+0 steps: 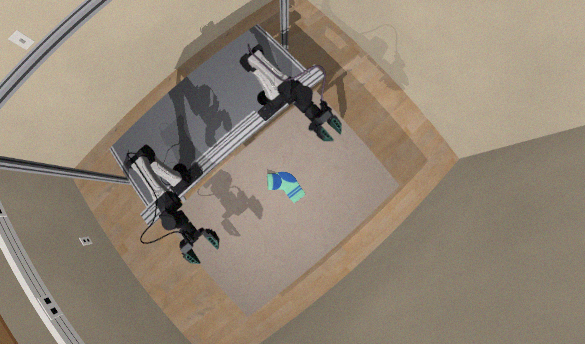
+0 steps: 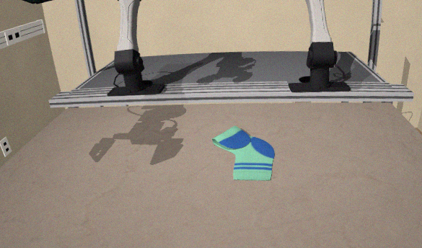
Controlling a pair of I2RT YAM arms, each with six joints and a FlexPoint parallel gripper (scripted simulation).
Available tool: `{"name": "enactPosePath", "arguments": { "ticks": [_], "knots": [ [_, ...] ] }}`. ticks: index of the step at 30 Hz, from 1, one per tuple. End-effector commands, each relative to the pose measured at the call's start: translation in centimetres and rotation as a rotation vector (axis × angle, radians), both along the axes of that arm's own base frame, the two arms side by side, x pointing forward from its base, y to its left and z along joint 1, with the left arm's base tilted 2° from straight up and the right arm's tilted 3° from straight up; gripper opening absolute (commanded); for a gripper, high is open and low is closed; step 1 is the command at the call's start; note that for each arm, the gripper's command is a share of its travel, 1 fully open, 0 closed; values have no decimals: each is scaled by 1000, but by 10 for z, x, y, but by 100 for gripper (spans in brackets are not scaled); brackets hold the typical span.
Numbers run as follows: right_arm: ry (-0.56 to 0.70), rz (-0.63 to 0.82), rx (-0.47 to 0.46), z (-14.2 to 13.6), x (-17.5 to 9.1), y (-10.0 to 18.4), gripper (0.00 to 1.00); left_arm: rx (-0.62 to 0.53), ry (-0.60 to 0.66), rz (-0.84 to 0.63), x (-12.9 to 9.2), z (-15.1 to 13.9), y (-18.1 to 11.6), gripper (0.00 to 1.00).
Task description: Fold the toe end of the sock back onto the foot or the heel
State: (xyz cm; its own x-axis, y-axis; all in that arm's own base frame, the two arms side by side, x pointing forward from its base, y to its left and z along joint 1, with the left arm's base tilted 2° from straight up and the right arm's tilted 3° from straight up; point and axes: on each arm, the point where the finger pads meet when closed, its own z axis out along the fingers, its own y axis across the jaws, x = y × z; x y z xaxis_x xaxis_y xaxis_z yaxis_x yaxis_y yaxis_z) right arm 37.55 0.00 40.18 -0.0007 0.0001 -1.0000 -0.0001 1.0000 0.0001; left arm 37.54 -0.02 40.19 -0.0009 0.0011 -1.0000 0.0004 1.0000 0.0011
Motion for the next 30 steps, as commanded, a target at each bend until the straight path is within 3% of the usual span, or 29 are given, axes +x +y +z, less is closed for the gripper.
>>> {"name": "enactPosePath", "arguments": {
  "ticks": [1,30],
  "knots": [
    [-38,20,-8,16,-9,6,100,-8,-21,22,-3,7,6,39],
    [-55,11,-8,24,-10,3,100,-10,-12,9,-2,3,3,39]
  ]
}}
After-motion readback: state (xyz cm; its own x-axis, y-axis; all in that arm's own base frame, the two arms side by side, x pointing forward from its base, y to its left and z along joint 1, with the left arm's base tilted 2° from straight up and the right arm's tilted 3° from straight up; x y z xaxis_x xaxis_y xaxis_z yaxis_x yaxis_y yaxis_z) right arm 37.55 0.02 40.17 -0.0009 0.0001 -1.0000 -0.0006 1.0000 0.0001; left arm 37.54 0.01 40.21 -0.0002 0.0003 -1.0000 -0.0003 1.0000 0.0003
